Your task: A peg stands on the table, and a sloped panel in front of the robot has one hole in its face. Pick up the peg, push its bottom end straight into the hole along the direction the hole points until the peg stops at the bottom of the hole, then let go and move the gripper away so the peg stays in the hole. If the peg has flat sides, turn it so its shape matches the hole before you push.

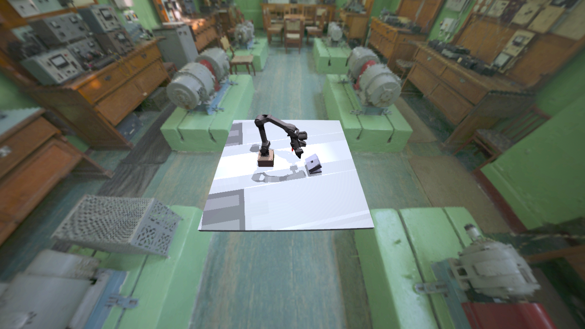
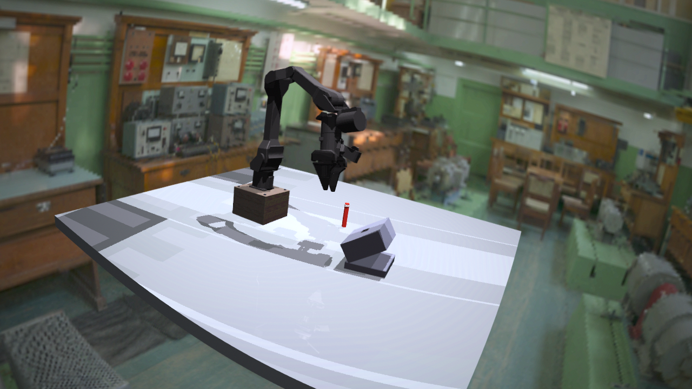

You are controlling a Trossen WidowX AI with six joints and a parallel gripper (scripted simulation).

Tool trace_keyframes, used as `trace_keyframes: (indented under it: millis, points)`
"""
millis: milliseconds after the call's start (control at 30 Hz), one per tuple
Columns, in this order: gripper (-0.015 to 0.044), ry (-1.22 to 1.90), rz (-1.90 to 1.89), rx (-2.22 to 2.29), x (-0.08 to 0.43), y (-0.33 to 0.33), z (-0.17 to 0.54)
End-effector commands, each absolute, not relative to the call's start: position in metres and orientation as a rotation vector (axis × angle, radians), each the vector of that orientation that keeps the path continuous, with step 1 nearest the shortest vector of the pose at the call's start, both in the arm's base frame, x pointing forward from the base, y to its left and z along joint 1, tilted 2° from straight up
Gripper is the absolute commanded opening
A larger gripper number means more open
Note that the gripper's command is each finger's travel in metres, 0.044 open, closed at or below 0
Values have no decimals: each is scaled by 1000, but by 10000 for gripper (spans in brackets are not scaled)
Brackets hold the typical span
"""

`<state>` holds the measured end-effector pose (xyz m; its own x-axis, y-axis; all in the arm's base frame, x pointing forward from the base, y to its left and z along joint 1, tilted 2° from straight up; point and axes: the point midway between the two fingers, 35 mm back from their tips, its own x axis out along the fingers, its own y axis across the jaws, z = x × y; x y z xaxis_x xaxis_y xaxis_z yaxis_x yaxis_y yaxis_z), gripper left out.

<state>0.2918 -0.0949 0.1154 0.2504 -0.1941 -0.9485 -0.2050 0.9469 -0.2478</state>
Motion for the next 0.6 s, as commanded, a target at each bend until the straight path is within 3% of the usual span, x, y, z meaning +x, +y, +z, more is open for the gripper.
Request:
trace_keyframes:
  millis: [0,567]
  points:
    - [440,1338,39,-363,294,-81,110]
    - [440,1369,230,-417,297,-11,90]
